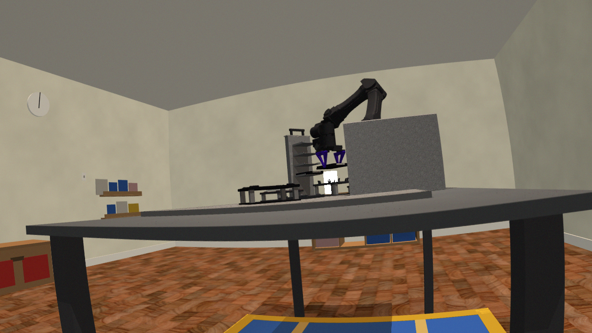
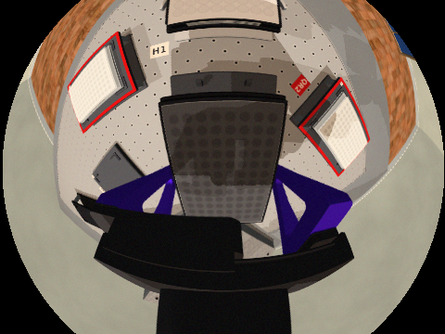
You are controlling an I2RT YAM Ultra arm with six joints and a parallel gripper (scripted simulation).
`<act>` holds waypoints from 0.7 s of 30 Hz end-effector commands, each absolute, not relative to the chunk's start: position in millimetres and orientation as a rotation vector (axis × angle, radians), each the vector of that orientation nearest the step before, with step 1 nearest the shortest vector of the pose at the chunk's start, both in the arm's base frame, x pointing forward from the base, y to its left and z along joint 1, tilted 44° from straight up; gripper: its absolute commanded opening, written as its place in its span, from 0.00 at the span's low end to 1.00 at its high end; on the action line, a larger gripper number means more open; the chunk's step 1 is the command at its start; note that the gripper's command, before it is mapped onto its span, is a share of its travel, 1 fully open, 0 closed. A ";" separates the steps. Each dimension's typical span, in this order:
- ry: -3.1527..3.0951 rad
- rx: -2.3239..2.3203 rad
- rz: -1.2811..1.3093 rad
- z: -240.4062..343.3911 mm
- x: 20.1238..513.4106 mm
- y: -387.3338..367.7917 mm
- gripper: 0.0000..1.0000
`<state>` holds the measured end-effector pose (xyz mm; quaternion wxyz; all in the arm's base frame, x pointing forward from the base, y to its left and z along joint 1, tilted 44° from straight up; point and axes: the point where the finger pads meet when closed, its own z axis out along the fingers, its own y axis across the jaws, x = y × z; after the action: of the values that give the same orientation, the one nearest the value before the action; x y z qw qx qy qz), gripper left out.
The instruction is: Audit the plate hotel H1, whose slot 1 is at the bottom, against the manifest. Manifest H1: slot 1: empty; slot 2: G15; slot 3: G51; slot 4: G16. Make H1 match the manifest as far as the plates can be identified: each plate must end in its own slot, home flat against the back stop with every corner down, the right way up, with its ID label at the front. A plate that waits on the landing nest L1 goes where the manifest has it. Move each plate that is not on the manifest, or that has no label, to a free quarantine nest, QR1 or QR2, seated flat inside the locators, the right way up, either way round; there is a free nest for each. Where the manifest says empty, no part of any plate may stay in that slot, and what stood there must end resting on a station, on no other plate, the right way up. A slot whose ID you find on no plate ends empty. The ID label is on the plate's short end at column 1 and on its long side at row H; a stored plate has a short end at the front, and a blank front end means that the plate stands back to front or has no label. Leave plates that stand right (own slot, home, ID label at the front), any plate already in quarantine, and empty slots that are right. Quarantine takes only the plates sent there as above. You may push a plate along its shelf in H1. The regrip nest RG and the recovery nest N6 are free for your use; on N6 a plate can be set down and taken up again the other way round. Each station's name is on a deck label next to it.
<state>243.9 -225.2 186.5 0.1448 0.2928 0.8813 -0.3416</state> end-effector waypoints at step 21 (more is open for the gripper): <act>2.530 0.836 -0.982 179.9 246.0 -233.1 0.86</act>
<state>243.1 -233.1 176.9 0.1428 0.2937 0.8815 -0.3412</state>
